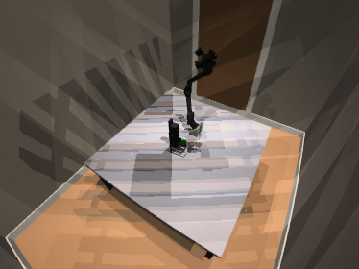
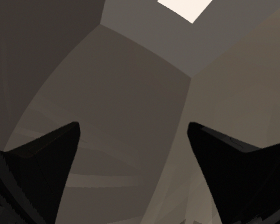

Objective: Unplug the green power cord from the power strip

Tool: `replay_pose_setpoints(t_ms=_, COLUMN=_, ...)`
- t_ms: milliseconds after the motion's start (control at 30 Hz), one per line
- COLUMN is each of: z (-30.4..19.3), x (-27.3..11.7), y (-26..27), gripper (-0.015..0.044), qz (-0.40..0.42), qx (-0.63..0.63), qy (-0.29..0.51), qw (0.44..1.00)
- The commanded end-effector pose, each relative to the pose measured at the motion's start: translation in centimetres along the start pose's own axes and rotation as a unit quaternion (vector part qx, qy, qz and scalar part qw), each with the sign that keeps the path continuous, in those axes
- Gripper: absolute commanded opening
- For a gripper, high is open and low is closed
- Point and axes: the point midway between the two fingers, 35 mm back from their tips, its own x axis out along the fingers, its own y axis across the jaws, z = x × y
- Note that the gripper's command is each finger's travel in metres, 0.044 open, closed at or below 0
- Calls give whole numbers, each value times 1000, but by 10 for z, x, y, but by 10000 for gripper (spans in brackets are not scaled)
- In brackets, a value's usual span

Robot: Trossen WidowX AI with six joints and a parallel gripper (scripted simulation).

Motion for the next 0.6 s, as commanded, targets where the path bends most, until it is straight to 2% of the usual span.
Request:
replay_pose_setpoints(t_ms=0, z=0, x=1, y=2, gripper=374, qz=1, qx=-2, qy=0, qw=1000)
replay_pose_setpoints(t_ms=267, z=-7, x=56, y=84, gripper=164, qz=49, qx=-98, qy=-20, qw=994)
replay_pose_setpoints(t_ms=567, z=-61, x=106, y=204, gripper=160, qz=167, qx=-190, qy=-24, qw=967)
